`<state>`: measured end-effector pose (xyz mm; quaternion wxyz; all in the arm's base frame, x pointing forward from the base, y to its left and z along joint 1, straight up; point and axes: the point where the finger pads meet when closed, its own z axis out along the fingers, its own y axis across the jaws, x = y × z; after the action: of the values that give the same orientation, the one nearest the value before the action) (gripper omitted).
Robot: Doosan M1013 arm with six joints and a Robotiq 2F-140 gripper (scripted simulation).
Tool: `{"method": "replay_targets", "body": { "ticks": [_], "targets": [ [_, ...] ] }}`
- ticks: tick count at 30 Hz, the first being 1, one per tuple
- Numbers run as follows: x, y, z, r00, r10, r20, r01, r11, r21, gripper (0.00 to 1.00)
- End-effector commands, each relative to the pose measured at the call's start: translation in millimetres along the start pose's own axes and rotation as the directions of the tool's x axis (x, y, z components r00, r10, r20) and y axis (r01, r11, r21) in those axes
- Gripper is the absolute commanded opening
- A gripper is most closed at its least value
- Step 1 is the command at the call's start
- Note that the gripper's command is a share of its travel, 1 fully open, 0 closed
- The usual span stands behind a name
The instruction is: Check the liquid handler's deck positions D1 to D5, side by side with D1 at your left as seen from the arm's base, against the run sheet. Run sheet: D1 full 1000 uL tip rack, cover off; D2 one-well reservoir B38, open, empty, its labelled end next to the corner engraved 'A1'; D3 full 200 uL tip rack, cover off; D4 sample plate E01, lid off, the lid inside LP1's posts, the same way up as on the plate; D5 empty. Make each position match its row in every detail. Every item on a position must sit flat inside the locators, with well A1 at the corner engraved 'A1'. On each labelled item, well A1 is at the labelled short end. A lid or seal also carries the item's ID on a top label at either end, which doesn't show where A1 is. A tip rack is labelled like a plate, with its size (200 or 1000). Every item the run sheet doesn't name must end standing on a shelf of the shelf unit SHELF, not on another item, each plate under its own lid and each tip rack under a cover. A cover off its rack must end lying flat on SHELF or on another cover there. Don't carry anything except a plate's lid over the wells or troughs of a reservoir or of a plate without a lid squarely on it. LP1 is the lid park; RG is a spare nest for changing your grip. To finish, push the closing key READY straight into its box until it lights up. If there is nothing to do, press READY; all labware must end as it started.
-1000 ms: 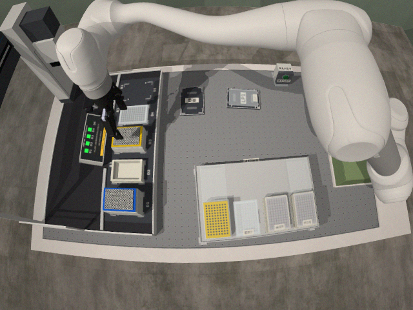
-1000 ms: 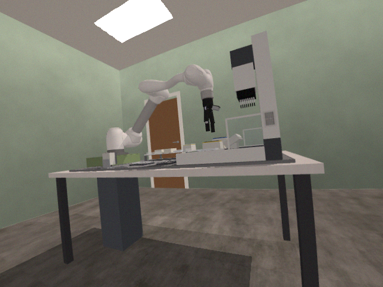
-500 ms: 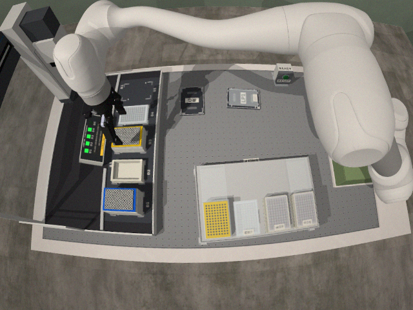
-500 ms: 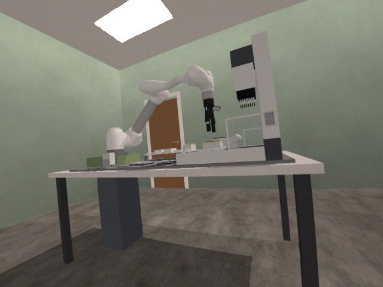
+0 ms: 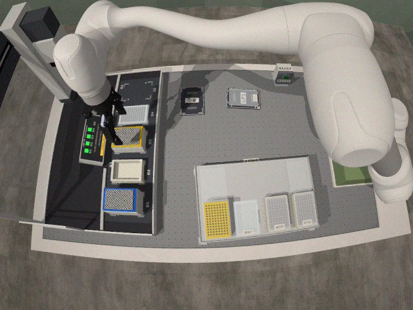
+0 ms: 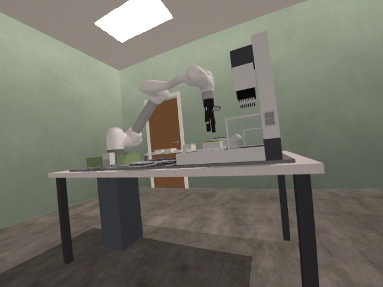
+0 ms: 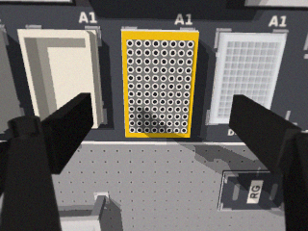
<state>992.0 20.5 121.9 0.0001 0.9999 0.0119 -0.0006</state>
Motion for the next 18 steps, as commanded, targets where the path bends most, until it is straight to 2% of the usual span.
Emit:
{"method": "replay_targets", "body": {
  "ticks": [1,7,18],
  "targets": [
    [0.4,0.1,-1.8,1.000,0.000,-0.002,0.000,1.000,0.000,0.79],
    [0.4,0.1,-1.8,1.000,0.000,-0.002,0.000,1.000,0.000,0.79],
    [0.4,-49.8,-1.8,1.000,0.000,-0.002,0.000,1.000,0.000,0.79]
  ]
}}
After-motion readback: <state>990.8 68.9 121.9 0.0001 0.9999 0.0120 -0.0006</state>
